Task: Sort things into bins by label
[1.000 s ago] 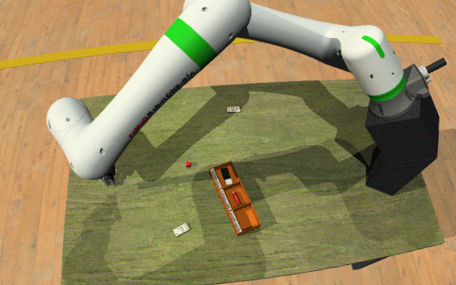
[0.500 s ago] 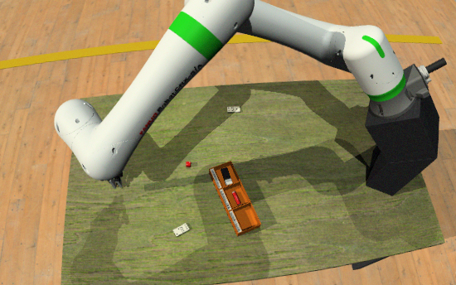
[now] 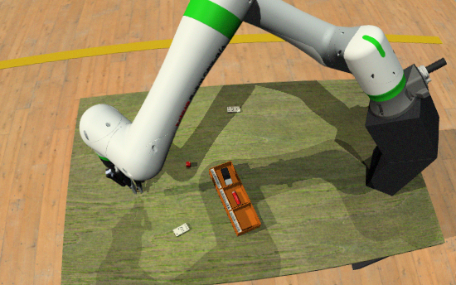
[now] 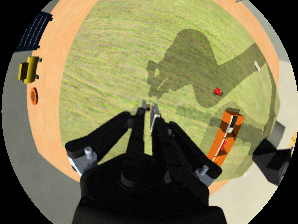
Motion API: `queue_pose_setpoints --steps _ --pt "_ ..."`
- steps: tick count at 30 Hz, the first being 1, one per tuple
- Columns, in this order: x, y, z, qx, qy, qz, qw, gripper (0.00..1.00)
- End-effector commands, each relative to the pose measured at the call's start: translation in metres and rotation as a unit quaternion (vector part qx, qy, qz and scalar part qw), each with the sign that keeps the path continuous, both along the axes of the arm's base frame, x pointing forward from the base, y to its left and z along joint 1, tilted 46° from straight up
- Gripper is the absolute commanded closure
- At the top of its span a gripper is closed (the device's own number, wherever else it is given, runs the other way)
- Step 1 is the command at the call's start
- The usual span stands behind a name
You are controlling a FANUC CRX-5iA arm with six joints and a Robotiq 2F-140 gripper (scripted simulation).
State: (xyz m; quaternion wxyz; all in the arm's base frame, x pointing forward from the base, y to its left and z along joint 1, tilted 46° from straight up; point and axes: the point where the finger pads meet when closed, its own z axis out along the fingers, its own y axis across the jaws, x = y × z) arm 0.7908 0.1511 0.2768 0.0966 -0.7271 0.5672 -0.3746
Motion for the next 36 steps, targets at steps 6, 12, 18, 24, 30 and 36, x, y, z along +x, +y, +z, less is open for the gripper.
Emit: queue_pose_setpoints --steps 6,12,18,24,30,36 --pt "-0.038 0.005 -0.037 0.000 -0.009 0.001 1.000 0.84" --pt "-0.063 0.009 -0.063 0.000 -0.009 0.001 1.000 0.84" --pt "-0.088 0.012 -0.088 0.000 -0.009 0.001 1.000 0.84" --pt "-0.105 0.014 -0.105 0.000 -0.009 0.001 1.000 0.84" --pt "-0.130 0.018 -0.131 0.000 -0.009 0.001 1.000 0.84" --pt "-0.155 0.021 -0.156 0.000 -0.009 0.001 1.000 0.84"
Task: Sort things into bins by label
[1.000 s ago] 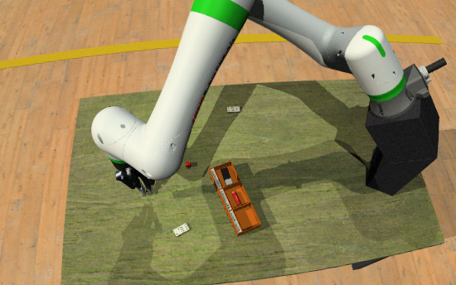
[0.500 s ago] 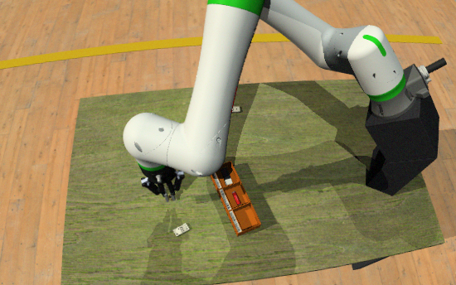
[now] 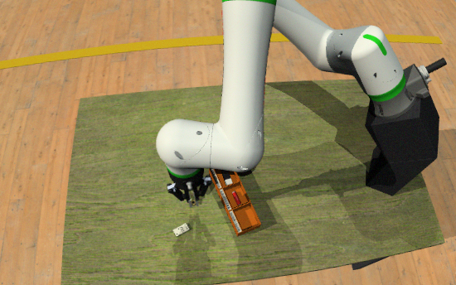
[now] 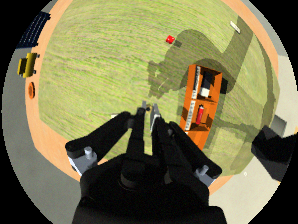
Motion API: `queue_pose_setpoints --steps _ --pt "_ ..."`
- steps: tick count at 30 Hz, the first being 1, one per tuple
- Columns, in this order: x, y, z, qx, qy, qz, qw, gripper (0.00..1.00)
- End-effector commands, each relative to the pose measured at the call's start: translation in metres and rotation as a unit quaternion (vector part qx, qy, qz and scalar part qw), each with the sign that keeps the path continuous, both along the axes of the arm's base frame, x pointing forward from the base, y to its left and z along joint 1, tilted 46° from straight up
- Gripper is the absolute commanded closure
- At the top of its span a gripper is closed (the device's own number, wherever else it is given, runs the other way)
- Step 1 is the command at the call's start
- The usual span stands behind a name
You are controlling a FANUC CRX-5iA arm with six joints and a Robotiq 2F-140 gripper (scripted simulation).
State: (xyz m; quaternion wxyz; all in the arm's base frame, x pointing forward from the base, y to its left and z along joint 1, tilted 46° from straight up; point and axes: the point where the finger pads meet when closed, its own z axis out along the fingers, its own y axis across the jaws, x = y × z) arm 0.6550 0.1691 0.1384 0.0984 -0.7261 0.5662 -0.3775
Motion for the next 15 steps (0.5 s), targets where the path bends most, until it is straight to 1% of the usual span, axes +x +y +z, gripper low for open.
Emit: queue_pose_setpoints --steps 1,2,14,15 --pt "-0.019 0.003 -0.018 0.000 -0.005 0.000 1.000 0.84" --pt "-0.019 0.003 -0.018 0.000 -0.005 0.000 1.000 0.84" --pt "-0.069 0.010 -0.069 0.000 -0.005 0.000 1.000 0.84" --pt "-0.069 0.010 -0.069 0.000 -0.005 0.000 1.000 0.84"
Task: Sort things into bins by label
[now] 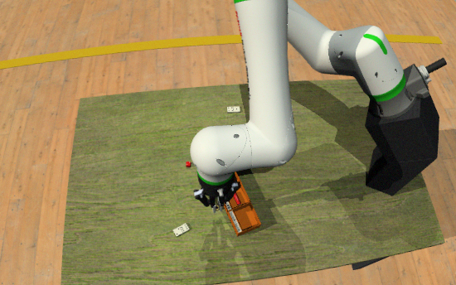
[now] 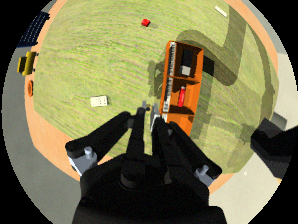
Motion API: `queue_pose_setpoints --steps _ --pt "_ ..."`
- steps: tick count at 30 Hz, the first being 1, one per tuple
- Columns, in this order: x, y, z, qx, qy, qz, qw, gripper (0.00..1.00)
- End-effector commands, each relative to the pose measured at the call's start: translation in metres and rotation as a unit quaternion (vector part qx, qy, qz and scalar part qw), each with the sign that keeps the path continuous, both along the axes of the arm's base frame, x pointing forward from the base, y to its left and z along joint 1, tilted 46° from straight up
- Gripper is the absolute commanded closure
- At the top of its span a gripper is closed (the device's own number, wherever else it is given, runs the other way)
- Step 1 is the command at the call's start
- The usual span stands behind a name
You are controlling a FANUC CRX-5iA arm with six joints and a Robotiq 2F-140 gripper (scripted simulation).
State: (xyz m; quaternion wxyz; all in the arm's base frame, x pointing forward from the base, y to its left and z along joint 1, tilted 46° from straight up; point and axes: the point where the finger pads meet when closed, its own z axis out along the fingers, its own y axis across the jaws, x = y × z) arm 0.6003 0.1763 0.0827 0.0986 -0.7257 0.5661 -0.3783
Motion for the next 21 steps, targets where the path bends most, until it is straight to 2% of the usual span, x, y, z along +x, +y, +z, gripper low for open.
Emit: queue_pose_setpoints --steps 1,2,4,6,17,21 --pt "-0.014 0.002 -0.014 0.000 -0.004 0.000 1.000 0.84" --pt "-0.019 0.003 -0.018 -0.016 0.003 0.018 1.000 0.84" --pt "-0.019 0.003 -0.018 -0.016 0.003 0.018 1.000 0.84" --pt "-0.027 0.004 -0.027 -0.049 0.017 0.052 0.997 0.84" --pt "-0.072 0.010 -0.073 -0.052 0.018 0.055 0.997 0.84" --pt "-0.075 0.011 -0.075 -0.052 0.018 0.055 0.997 0.84"
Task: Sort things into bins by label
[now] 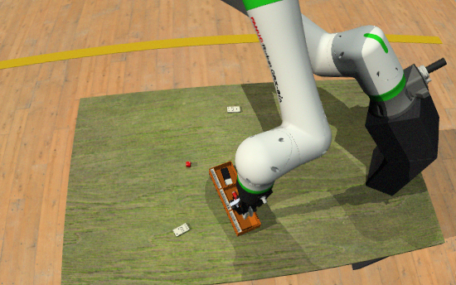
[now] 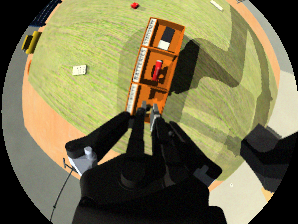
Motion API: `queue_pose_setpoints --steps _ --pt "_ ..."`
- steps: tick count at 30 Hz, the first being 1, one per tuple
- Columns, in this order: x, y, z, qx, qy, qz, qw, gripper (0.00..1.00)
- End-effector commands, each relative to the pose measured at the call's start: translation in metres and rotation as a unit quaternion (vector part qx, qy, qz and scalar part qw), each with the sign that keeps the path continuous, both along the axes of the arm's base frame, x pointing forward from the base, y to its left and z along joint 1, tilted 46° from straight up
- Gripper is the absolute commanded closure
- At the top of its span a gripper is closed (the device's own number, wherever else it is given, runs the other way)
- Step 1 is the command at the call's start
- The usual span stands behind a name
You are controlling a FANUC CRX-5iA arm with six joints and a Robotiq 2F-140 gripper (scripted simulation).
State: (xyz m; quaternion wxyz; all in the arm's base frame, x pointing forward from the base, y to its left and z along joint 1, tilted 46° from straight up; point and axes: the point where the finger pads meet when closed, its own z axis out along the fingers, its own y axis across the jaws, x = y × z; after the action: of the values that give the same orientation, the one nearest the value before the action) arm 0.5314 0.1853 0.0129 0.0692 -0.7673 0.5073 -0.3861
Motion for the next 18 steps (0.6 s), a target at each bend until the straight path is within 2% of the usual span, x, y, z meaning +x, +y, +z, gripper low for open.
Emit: queue_pose_setpoints --steps 1,12,18 --pt "-0.0059 0.0016 -0.0056 0.000 -0.003 0.001 1.000 0.84" --pt "-0.0028 0.0011 -0.0024 0.000 -0.003 0.001 1.000 0.84" --pt "0.0025 -0.0011 -0.0079 0.000 -0.003 0.001 1.000 0.84"
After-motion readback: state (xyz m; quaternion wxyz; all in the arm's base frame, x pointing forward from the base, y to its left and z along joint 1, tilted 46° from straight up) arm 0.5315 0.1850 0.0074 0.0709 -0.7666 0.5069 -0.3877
